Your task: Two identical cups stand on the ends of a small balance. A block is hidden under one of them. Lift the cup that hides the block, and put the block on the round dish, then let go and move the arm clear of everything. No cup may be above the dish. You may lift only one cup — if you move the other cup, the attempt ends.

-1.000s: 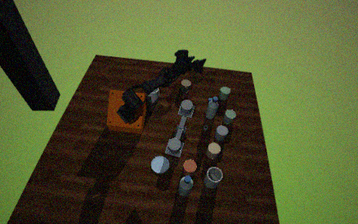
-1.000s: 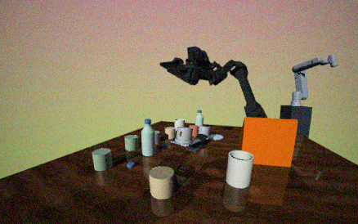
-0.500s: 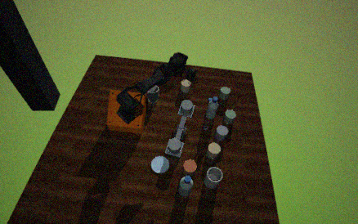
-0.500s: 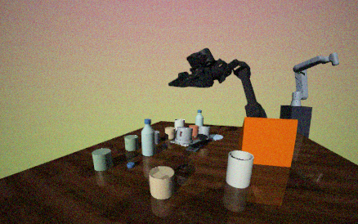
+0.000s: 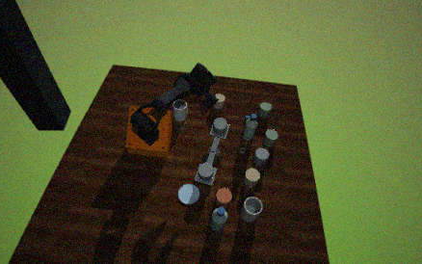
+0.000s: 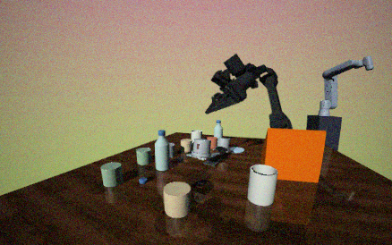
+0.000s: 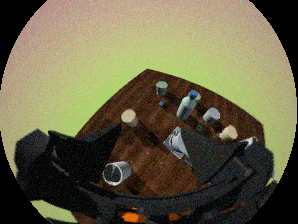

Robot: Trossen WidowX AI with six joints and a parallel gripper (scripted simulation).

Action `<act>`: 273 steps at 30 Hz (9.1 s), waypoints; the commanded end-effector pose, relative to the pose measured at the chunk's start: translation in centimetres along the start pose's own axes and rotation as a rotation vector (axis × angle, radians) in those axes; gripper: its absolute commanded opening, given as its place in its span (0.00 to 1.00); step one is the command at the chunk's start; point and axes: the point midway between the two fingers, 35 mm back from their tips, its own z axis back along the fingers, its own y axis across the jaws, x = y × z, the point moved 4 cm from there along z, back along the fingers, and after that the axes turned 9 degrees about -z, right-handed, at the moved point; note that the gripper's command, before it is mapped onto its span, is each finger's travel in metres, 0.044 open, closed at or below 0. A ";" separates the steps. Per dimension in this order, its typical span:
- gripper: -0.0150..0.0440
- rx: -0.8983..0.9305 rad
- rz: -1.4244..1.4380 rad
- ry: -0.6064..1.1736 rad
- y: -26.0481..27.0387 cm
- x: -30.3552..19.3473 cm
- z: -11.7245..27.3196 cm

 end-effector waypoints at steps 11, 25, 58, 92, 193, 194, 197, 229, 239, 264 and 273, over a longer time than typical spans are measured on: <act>1.00 -0.365 -0.253 0.110 -4.4 -5.3 4.7; 1.00 -0.658 -0.382 -0.054 -8.9 -7.1 10.2; 1.00 -0.533 0.146 0.592 -17.4 -5.5 6.9; 1.00 0.067 0.835 0.937 -30.8 -7.2 5.6; 0.25 0.072 0.833 0.930 -31.8 -9.0 3.2; 0.25 0.072 0.833 0.930 -31.8 -8.9 3.2; 0.25 0.072 0.833 0.929 -31.7 -8.6 3.5; 0.25 0.074 0.833 0.930 -30.4 -5.7 6.0; 0.25 0.073 0.833 0.931 -30.0 -4.8 6.9; 0.25 0.077 0.838 0.939 -29.3 -3.6 8.5; 0.25 0.077 0.838 0.939 -29.3 -3.6 8.5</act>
